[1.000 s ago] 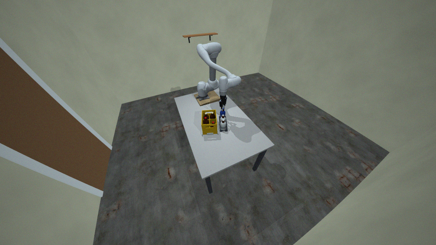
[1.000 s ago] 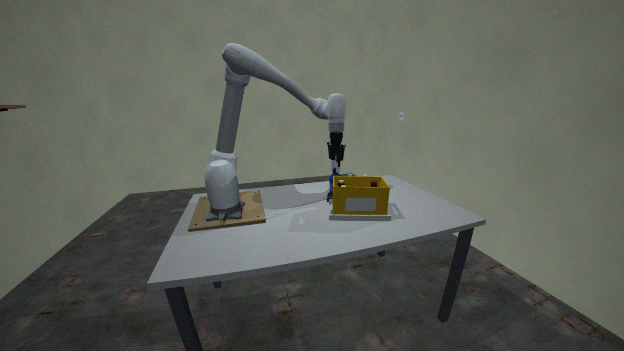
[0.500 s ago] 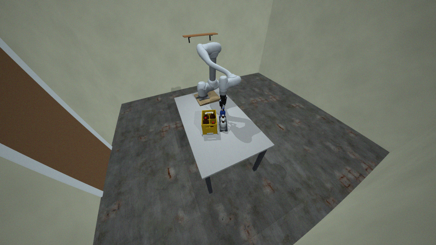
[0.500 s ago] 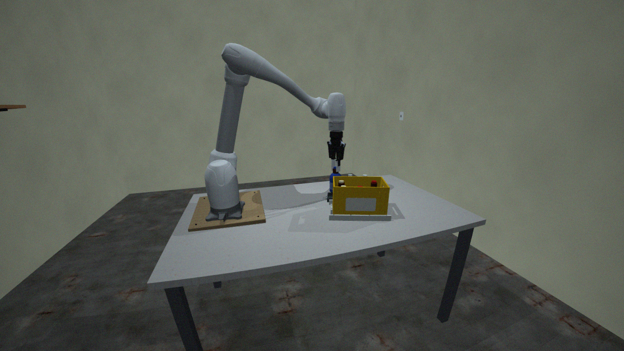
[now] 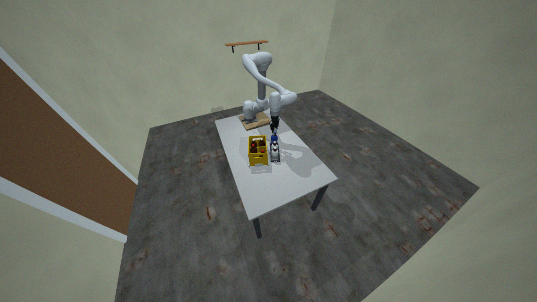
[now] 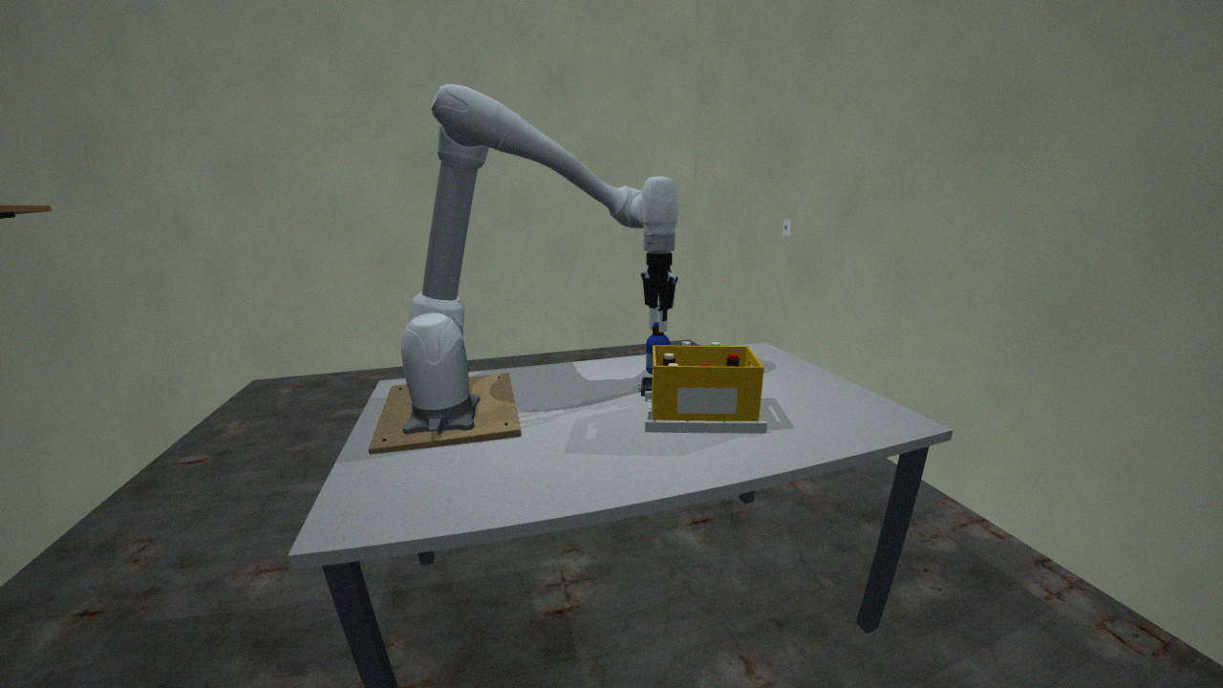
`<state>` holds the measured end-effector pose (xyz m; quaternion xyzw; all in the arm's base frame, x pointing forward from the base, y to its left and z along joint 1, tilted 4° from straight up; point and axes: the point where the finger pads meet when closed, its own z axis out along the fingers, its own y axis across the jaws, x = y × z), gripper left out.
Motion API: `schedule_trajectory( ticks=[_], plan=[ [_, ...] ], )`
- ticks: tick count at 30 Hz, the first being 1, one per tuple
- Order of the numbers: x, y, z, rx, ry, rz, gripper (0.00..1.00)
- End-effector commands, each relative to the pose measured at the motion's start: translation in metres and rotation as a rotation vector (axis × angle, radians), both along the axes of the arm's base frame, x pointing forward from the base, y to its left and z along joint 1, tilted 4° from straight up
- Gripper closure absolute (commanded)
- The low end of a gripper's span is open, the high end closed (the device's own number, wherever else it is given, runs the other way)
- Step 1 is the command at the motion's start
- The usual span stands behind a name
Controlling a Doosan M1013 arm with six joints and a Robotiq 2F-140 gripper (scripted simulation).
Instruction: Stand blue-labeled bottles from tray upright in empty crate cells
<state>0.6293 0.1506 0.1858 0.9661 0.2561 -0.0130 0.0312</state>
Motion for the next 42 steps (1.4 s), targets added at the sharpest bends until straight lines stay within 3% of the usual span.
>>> schedule_trajectory(
  ticks=[1,21,42],
  plan=[
    [0.0,0.0,0.004,0.0,0.0,0.0,1.0],
    [0.0,0.001,0.02,0.0,0.0,0.0,1.0],
    [0.0,0.001,0.022,0.0,0.0,0.0,1.0]
  ],
)
